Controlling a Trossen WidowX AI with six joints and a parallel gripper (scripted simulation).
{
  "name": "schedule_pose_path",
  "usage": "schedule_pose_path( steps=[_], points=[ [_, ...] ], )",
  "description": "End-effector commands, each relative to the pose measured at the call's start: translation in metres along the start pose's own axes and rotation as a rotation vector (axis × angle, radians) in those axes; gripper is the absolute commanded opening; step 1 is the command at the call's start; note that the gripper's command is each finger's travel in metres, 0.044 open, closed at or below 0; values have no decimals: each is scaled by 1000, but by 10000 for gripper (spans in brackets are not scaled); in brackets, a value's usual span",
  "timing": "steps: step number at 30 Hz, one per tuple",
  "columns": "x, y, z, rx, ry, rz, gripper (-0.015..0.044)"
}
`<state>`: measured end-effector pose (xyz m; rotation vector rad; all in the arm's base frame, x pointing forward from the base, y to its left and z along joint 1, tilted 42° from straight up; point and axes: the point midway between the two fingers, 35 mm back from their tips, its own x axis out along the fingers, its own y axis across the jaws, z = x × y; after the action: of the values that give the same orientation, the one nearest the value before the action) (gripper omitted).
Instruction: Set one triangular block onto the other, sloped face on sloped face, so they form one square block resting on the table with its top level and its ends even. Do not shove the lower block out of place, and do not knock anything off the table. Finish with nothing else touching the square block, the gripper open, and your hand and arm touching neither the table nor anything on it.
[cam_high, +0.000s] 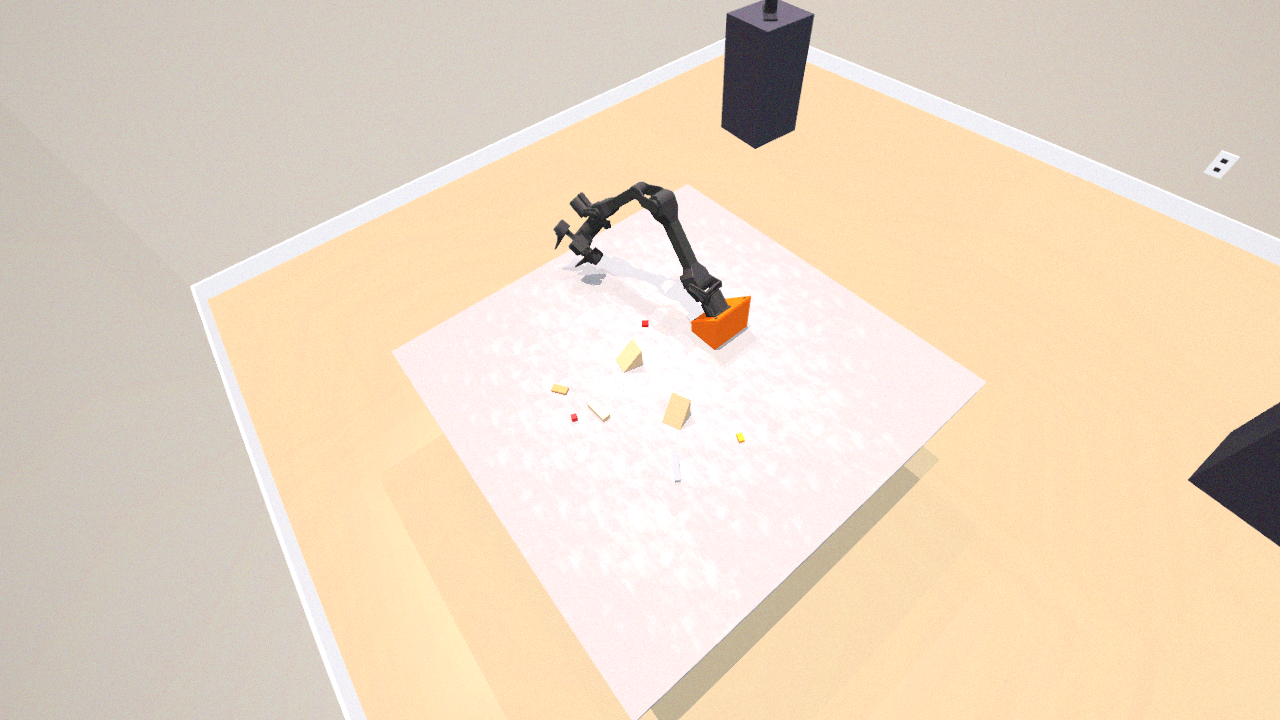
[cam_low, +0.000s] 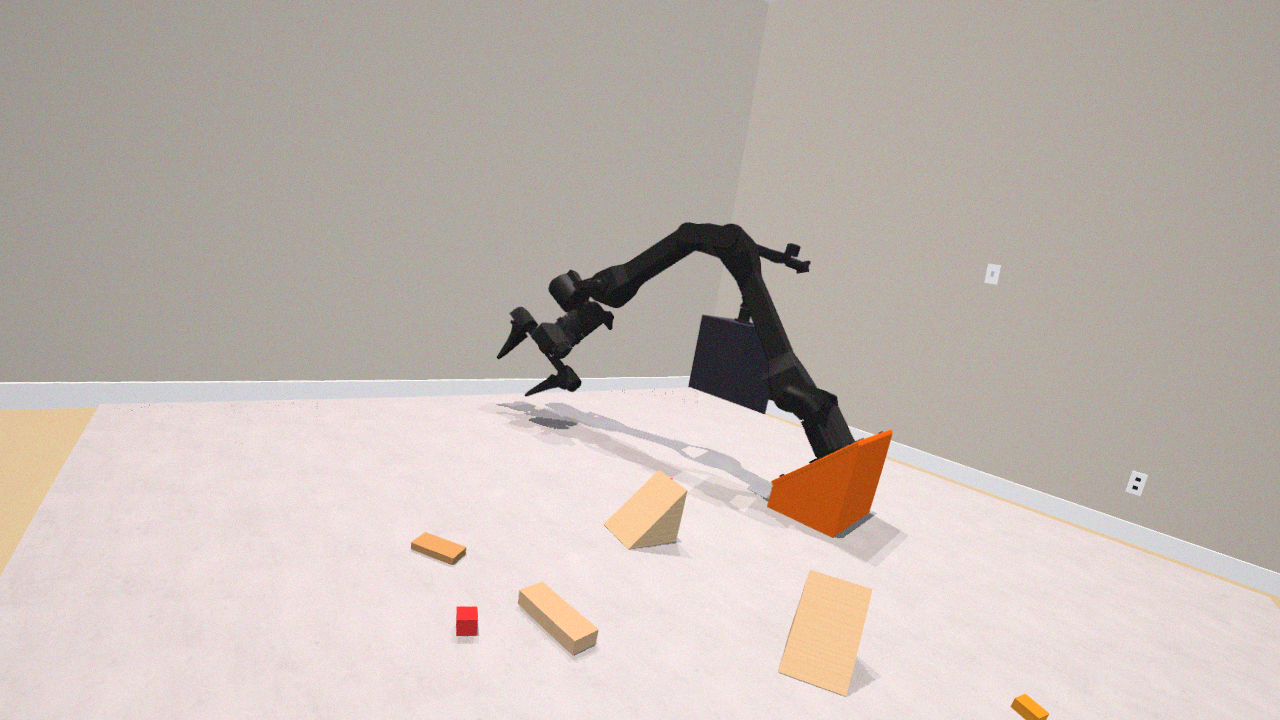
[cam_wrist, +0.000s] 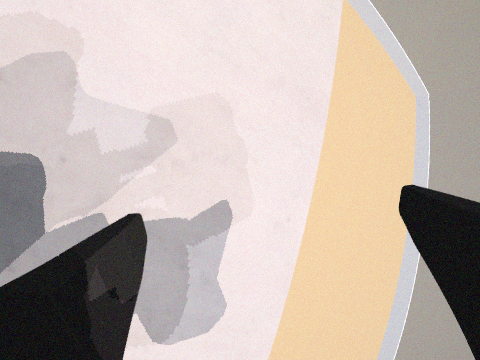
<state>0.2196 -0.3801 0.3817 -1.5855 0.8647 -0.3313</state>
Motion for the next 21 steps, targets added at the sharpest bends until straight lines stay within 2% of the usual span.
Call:
schedule_pose_path(
  steps=[1,6,11,16,21],
  points=[
    [36,22,57,166,-112,107,440],
    [66,51,139,346,-220,276,440],
    [77,90,222,476,-252,487,440],
    [68,132,302,550,-227,692,440],
    [41,178,377,569,-145,877,440]
  ],
)
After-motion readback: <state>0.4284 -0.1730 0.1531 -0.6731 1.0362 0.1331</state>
